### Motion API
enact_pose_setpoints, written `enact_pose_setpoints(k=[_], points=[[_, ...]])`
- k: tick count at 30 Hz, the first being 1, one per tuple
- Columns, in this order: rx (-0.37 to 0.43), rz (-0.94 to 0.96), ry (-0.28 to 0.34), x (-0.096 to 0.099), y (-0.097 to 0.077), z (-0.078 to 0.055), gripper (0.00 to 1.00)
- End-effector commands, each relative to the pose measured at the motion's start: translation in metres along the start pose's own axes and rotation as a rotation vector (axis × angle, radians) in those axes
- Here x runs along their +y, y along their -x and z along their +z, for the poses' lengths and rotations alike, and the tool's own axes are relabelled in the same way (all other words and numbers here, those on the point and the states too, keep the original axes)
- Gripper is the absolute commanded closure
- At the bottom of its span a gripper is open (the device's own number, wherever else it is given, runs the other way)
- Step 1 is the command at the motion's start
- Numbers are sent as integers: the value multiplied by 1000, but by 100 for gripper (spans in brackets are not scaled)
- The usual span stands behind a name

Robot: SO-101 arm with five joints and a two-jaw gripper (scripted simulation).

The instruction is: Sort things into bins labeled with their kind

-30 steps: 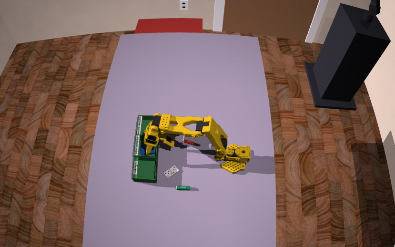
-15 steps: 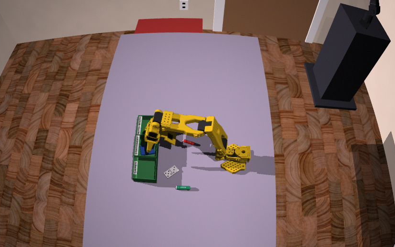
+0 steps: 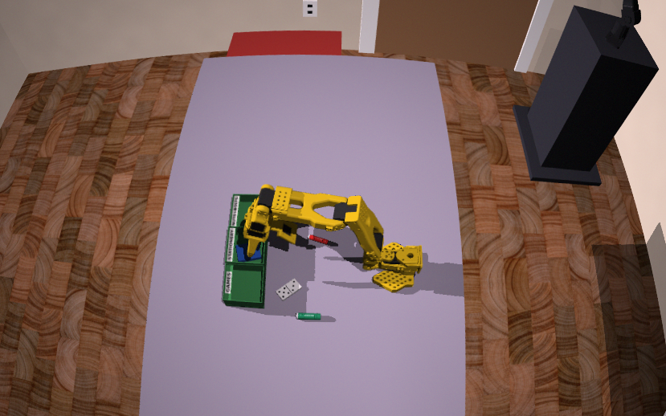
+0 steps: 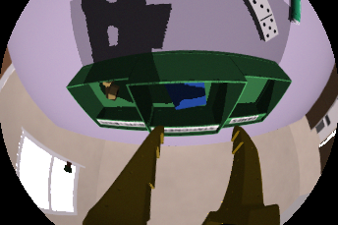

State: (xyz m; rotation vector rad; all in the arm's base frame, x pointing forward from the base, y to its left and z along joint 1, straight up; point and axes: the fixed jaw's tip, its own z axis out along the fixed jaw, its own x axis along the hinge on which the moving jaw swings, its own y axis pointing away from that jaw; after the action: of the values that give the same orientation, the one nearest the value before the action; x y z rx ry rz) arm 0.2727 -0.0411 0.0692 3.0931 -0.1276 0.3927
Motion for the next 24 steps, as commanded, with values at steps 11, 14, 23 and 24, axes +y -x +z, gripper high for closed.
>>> enact_pose_setpoints(k=[11, 14, 23, 24], points=[[80, -5, -2, -3, -10, -17, 68], [78, 9, -4, -4, -10, -17, 68], [71, 67, -9, -7, -8, -17, 68], [70, 79, -10, -8, -7, -17, 68]])
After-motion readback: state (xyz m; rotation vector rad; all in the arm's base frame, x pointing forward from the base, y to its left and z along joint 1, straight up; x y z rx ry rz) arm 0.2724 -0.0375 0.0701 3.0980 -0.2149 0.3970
